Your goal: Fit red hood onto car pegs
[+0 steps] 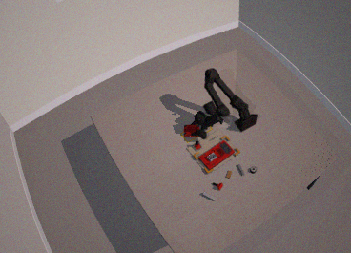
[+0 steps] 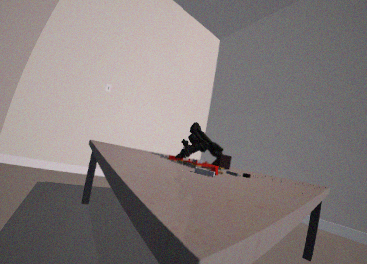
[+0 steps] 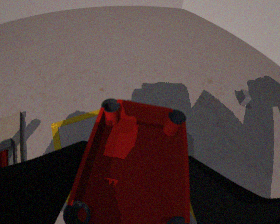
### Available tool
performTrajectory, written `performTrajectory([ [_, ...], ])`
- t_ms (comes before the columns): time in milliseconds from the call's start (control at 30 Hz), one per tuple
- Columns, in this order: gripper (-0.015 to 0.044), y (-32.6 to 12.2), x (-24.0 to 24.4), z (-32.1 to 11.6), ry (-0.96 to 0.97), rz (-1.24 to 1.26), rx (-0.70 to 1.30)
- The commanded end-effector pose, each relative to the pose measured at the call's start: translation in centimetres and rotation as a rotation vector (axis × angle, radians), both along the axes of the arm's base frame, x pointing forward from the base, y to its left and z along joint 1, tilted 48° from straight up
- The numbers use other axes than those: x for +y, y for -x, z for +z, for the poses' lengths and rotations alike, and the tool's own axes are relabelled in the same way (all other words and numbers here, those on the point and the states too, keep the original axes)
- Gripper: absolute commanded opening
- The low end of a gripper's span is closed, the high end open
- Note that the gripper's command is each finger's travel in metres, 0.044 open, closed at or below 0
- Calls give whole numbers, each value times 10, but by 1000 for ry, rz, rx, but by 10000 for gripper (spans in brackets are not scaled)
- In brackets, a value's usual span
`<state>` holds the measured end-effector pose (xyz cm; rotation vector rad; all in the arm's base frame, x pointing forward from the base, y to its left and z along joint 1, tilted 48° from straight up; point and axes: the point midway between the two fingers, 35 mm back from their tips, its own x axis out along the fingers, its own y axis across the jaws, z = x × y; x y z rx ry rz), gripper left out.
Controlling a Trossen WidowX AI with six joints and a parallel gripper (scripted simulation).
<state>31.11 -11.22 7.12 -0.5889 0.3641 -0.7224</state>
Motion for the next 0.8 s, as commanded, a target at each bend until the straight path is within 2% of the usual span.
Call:
performTrajectory([
  [0,216,-1,2,2,0,-2,0],
  [267,6,-5,19,16,-4,-2,1],
  [767,0,-2,54,49,-3,-1,-1],
])
